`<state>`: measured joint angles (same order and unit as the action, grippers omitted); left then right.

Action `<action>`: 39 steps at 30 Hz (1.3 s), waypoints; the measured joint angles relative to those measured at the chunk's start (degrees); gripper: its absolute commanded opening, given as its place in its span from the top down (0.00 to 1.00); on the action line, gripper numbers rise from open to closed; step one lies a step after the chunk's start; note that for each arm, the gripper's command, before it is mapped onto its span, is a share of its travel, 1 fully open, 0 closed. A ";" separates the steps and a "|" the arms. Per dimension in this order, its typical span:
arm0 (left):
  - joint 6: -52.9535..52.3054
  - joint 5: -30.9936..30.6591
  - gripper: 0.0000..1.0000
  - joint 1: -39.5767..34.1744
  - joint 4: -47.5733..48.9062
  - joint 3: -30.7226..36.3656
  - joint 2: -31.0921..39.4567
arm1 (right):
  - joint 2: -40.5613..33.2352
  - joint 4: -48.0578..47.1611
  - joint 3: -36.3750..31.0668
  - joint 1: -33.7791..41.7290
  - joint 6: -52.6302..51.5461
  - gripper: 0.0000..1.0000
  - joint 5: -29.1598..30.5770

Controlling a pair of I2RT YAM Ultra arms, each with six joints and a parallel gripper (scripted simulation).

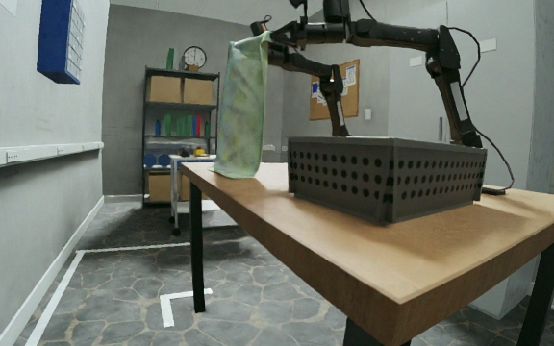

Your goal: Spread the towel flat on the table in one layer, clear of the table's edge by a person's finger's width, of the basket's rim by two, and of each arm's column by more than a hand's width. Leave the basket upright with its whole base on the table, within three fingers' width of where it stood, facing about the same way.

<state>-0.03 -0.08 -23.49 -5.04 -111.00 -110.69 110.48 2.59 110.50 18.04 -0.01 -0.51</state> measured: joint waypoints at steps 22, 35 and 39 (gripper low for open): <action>0.02 0.15 1.00 -6.36 -28.79 0.00 3.30 | -6.29 36.63 -0.50 -0.59 0.00 1.00 0.37; 0.04 0.20 1.00 -11.17 -43.04 -0.02 2.69 | -8.22 52.09 -4.26 -0.85 0.02 1.00 0.39; 0.04 0.20 1.00 -13.31 -46.42 1.16 2.38 | -12.63 51.65 -13.99 -1.03 0.02 1.00 0.39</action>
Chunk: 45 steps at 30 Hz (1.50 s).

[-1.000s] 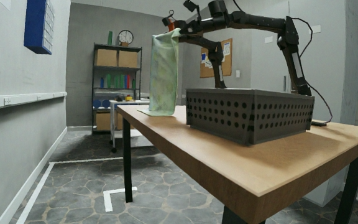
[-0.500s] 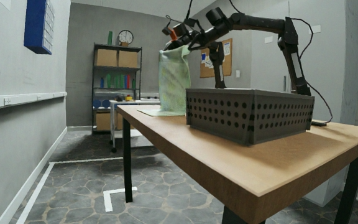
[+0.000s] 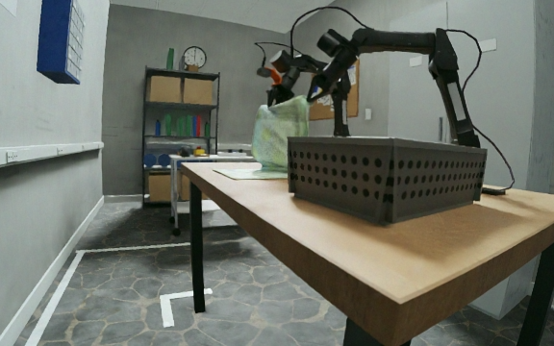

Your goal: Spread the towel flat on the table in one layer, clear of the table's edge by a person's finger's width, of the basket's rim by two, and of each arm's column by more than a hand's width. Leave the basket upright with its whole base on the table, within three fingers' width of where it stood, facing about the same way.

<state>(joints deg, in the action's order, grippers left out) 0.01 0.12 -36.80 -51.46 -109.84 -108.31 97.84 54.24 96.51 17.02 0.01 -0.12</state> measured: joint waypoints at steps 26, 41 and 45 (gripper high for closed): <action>0.07 -0.11 1.00 -12.15 19.71 36.22 8.96 | -25.44 -20.24 -48.02 -1.46 0.09 1.00 -0.07; 0.07 -0.02 1.00 -19.17 33.35 49.16 8.83 | -36.39 -28.81 -67.43 -2.60 0.15 1.00 -0.11; 0.07 -0.02 1.00 -20.41 36.70 51.23 8.52 | -39.23 -31.21 -71.14 -2.97 0.15 1.00 -0.11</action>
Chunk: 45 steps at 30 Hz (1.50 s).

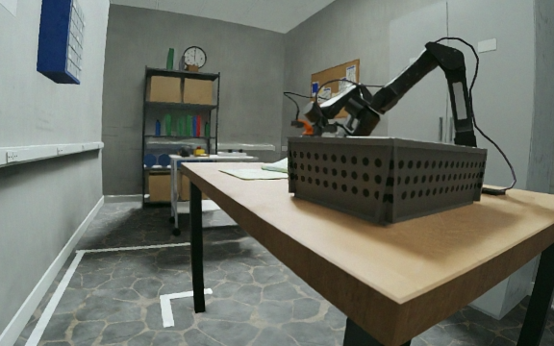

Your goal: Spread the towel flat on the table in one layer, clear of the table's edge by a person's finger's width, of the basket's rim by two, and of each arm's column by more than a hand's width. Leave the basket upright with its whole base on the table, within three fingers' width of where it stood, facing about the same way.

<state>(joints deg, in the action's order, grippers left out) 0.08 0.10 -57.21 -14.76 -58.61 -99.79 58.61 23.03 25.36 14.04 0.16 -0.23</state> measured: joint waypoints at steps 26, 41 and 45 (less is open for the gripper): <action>0.00 0.00 1.00 -5.16 10.69 5.95 -3.80 | -7.19 -2.91 -10.67 -1.40 0.11 1.00 0.00; 0.00 -0.02 1.00 -4.70 10.14 5.97 -3.54 | -7.19 -3.30 -10.67 -1.22 0.13 1.00 0.00; 0.00 -0.02 1.00 -3.45 8.44 5.66 -2.16 | -6.32 -2.21 -8.90 -0.52 0.13 1.00 -0.04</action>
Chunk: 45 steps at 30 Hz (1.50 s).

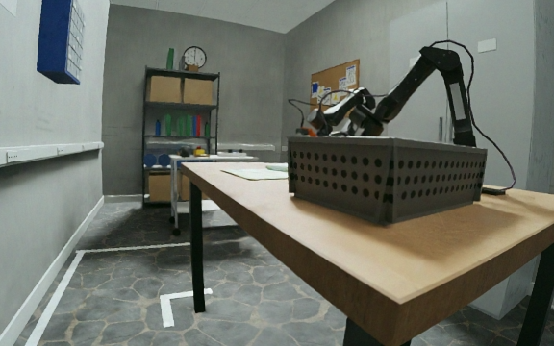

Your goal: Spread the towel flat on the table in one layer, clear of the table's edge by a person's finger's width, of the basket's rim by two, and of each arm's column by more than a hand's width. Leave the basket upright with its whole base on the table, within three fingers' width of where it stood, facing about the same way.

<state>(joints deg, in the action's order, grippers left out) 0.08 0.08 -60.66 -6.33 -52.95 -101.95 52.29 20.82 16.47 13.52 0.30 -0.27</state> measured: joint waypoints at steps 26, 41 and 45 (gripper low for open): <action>0.07 -0.11 1.00 16.46 -29.75 -25.46 7.41 | 24.92 17.70 46.71 6.14 -0.04 1.00 0.17; -0.09 -0.33 1.00 28.46 -47.23 -56.08 1.03 | 47.30 33.77 92.21 8.68 -0.15 1.00 0.22; -0.09 -0.20 1.00 32.15 -44.46 -57.24 1.95 | 48.30 29.27 94.53 9.40 -0.24 1.00 0.04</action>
<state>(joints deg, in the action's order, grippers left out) -0.01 -0.12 -28.51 -50.78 -110.19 -100.01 100.60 50.09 111.00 22.92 0.05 -0.23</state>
